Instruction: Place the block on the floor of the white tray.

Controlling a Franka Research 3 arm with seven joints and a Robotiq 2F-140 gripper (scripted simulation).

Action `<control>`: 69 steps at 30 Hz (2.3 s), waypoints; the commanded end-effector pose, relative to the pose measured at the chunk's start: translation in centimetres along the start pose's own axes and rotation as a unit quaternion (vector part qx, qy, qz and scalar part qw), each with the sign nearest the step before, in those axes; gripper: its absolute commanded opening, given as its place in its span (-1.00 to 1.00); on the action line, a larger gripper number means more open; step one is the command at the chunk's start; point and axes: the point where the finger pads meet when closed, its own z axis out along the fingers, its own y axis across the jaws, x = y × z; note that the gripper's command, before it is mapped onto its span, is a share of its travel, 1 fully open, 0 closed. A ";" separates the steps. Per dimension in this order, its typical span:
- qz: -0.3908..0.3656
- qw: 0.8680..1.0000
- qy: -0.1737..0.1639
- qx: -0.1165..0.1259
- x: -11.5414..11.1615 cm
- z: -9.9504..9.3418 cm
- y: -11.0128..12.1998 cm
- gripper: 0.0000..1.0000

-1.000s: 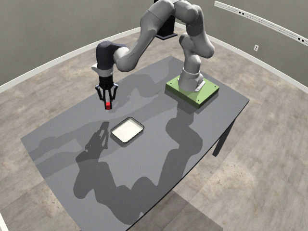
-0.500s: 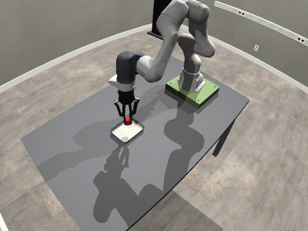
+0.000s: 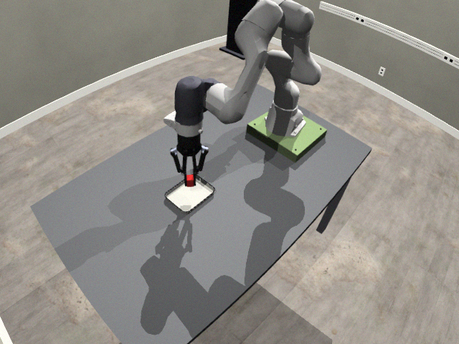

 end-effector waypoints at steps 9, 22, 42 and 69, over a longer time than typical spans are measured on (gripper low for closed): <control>0.017 1.000 0.002 0.002 0.0 0.1 0.0 -0.80; 0.017 1.000 0.002 0.002 0.0 0.1 0.0 -0.80; 0.017 1.000 0.002 0.002 0.0 1.1 -0.1 -0.80; 0.017 1.000 0.002 0.002 -0.1 5.7 -0.2 -0.80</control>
